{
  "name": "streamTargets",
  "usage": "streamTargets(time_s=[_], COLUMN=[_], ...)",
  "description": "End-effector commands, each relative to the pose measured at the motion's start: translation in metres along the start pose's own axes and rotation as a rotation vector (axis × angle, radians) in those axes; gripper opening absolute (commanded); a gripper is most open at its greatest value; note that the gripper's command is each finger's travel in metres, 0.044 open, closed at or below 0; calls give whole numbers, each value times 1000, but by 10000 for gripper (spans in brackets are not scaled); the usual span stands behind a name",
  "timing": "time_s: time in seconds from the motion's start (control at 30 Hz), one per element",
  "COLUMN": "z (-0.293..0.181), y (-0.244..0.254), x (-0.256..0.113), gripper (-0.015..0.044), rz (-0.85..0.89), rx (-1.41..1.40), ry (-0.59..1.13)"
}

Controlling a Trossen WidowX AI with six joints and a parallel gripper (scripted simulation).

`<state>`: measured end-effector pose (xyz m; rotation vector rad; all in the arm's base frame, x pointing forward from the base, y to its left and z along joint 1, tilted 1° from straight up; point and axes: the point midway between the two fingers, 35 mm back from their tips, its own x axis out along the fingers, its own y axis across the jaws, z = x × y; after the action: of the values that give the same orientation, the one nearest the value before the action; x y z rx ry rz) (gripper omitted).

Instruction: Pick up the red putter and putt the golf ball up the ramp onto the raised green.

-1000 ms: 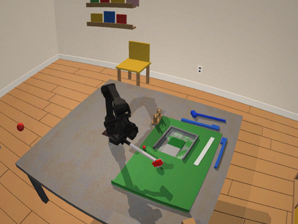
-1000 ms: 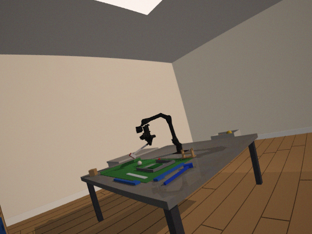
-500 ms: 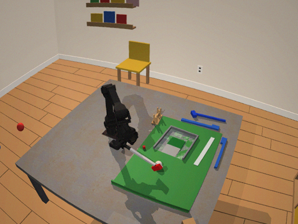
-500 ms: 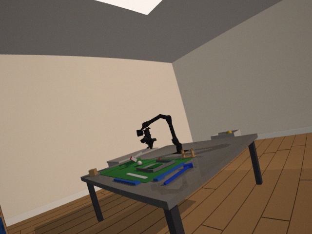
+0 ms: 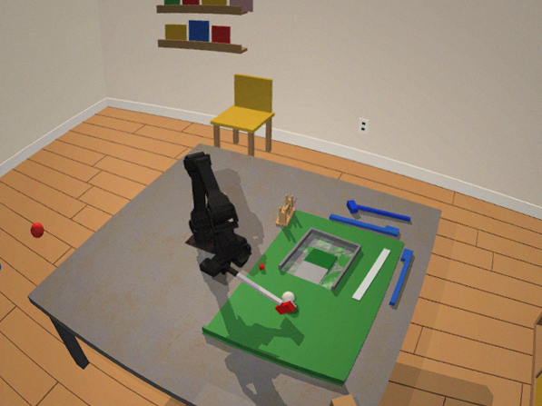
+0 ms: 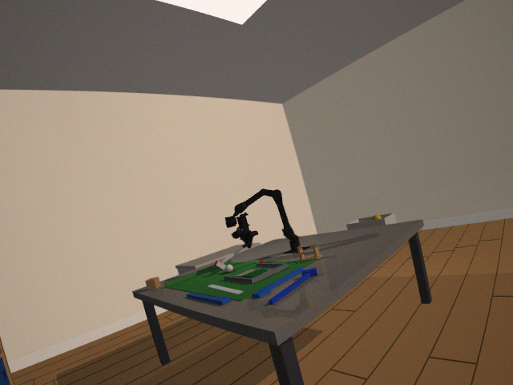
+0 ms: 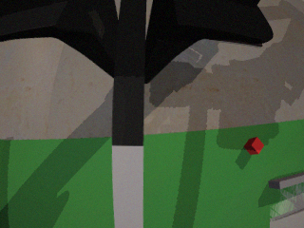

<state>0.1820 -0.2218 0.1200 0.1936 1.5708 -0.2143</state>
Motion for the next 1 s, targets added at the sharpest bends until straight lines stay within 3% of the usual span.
streamTargets(time_s=[0.0, 0.97], z=[0, 0], y=[0, -30], x=[7, 11], gripper=[0, 0], rz=[-3, -6], rx=[3, 3], ry=[-2, -2])
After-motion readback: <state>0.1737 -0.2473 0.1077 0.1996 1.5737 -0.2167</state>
